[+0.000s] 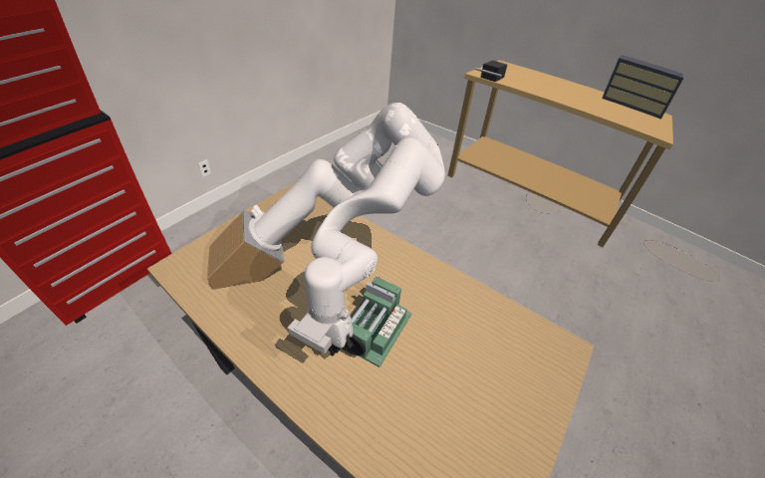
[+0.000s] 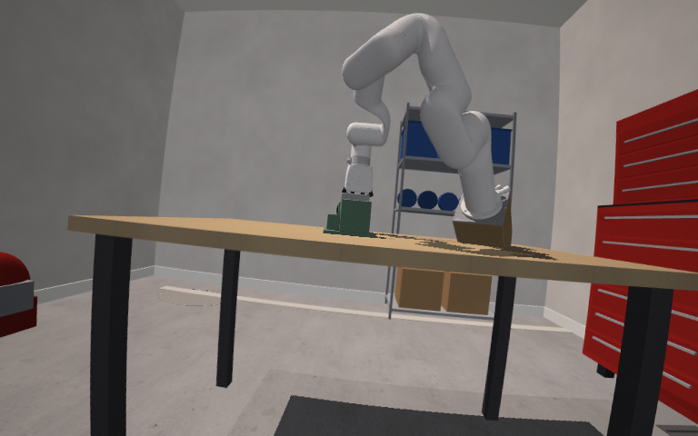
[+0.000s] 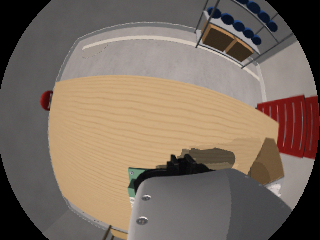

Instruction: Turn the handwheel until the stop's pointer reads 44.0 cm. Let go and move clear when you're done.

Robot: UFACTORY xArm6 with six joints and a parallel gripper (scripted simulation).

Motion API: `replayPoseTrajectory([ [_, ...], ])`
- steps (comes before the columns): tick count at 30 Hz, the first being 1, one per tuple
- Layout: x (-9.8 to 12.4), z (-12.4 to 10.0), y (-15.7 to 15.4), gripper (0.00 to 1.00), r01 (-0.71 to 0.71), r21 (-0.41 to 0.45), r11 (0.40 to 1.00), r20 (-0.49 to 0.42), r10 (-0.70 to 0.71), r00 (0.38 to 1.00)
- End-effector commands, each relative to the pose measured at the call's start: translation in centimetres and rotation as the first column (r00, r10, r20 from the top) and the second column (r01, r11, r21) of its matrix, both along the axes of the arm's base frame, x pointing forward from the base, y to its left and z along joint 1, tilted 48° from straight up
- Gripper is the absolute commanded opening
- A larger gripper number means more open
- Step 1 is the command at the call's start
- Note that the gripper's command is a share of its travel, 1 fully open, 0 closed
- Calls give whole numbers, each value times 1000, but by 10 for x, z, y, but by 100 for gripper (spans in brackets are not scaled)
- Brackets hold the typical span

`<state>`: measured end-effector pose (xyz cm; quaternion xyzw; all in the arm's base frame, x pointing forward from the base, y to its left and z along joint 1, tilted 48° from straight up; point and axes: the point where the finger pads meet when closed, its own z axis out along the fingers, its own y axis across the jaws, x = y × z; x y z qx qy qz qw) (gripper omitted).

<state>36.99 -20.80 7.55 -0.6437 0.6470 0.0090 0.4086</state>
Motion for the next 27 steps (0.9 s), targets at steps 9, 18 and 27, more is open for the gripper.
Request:
replayPoseTrajectory([
  [9,4,12,-8,6,2,-3,1000,2,-2,1000],
  [18,10,20,-12,6,2,-3,1000,2,-2,1000],
  [27,23,27,-14,6,2,-3,1000,2,-2,1000],
])
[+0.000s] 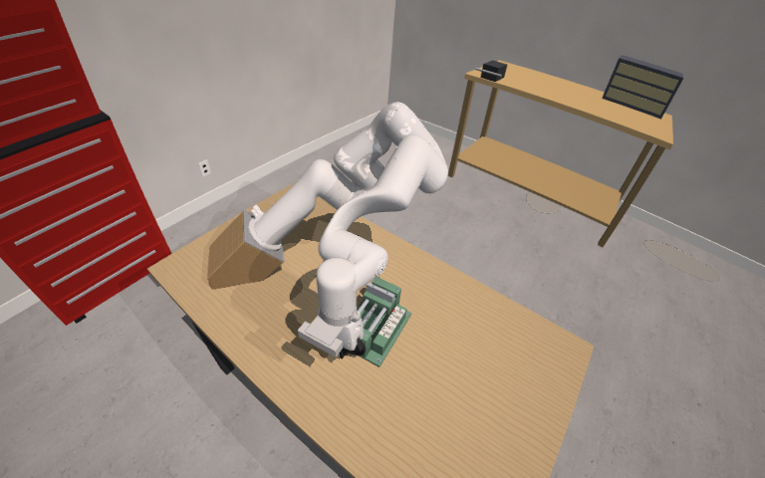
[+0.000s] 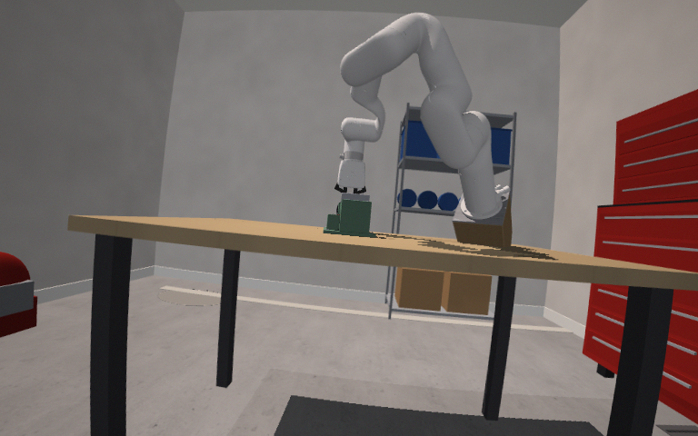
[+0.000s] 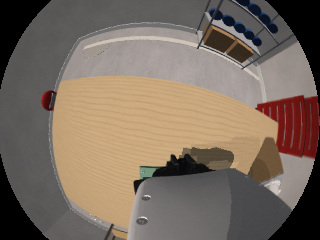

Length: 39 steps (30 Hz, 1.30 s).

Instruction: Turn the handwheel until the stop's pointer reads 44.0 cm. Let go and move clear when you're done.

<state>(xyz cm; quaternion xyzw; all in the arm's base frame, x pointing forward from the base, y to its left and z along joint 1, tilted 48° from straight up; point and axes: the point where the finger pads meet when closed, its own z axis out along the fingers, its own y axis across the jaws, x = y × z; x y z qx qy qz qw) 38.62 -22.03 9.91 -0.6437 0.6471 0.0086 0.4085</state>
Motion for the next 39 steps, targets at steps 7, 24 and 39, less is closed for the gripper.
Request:
replayPoseTrajectory([
  [7,19,6,-1,6,1,-2,1000,1,-1,1000],
  [24,46,-5,12,6,1,-2,1000,1,-1,1000],
  [39,48,-32,29,6,1,-2,1000,1,-1,1000],
])
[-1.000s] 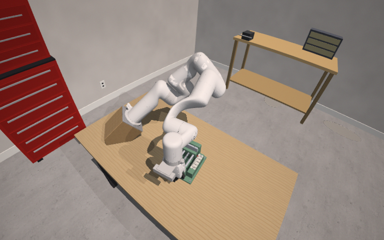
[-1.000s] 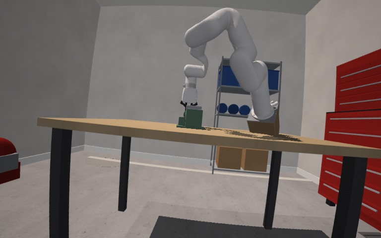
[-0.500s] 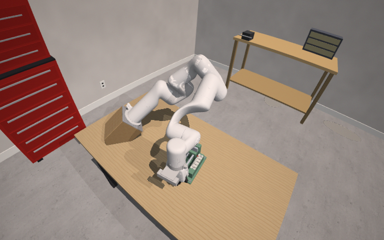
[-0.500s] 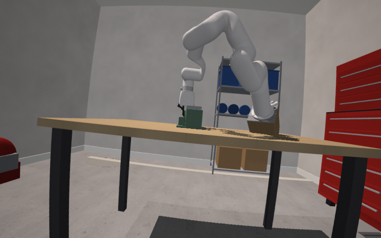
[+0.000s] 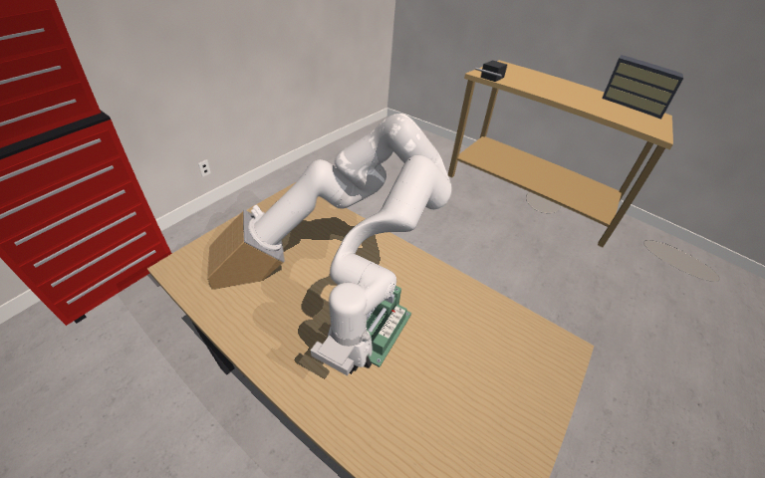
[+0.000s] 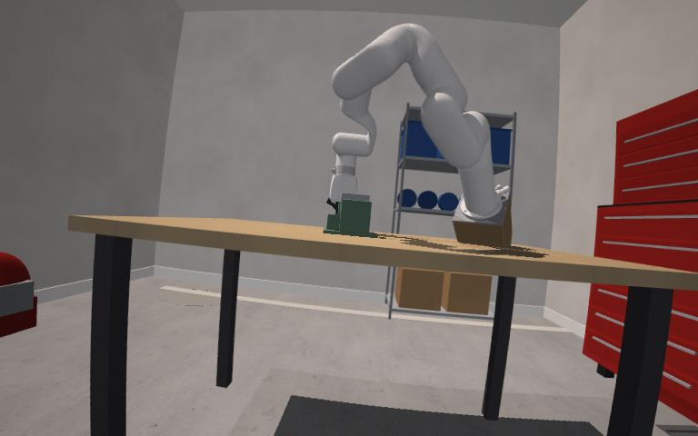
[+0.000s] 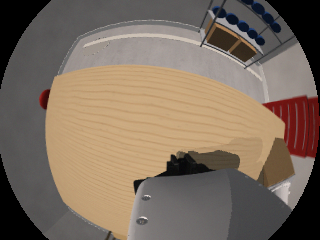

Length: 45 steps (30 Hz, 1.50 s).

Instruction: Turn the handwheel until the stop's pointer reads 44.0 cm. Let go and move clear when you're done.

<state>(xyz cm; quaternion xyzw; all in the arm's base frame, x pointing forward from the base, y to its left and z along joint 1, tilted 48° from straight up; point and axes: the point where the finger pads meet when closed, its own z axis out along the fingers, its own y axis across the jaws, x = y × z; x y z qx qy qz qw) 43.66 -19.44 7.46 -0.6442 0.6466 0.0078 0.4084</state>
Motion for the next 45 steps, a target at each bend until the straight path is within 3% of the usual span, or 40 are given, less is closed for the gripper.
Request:
replayPoseTrajectory([
  [1,-4,-9,4,6,2,-1,1000,0,-2,1000],
  [22,-38,-27,9,6,2,-1,1000,0,-2,1000],
  [34,-62,-16,-2,6,2,-1,1000,0,-2,1000],
  [45,-67,1,-15,6,2,-1,1000,0,-2,1000],
])
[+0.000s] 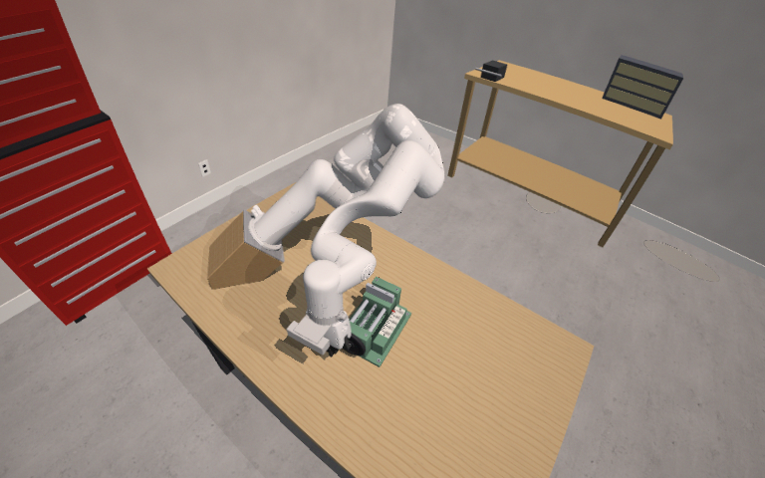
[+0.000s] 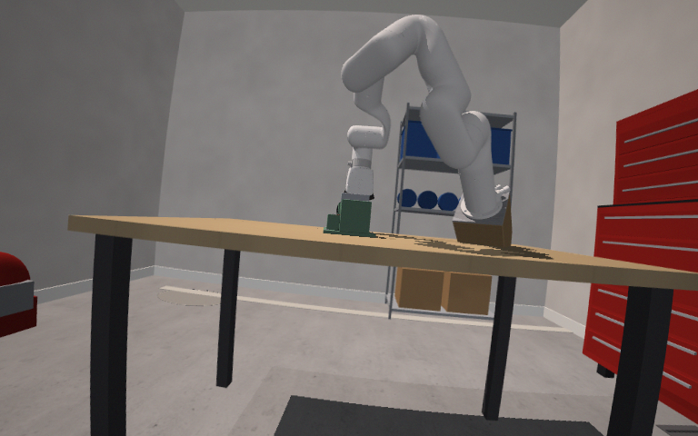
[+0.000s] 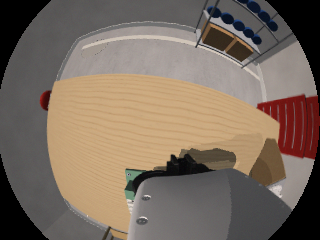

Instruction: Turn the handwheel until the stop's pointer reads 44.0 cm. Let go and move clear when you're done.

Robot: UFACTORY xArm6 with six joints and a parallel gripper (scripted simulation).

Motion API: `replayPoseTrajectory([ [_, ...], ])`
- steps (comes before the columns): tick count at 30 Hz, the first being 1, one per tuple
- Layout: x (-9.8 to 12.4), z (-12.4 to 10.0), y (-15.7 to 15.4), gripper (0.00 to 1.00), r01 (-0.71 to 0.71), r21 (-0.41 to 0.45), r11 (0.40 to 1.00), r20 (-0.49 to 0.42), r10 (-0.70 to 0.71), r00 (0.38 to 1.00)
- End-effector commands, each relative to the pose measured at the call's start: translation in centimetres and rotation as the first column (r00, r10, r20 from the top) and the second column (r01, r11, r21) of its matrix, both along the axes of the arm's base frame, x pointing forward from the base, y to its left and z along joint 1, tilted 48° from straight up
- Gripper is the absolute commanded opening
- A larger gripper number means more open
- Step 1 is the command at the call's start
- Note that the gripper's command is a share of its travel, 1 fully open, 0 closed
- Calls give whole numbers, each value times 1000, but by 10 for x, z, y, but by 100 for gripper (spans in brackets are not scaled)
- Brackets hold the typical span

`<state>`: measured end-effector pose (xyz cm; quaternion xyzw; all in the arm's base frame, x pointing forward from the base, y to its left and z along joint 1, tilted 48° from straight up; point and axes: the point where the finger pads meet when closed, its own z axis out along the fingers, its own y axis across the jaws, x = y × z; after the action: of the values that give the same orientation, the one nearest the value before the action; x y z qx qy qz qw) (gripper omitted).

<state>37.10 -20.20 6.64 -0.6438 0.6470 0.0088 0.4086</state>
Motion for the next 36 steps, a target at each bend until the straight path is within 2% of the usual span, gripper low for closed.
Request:
replayPoseTrajectory([
  [1,-1,11,-8,6,1,-2,1000,1,-1,1000],
  [10,5,25,-16,6,1,-2,1000,1,-1,1000],
  [20,25,37,-20,6,1,-2,1000,1,-1,1000],
  [36,56,32,-11,6,1,-2,1000,1,-1,1000],
])
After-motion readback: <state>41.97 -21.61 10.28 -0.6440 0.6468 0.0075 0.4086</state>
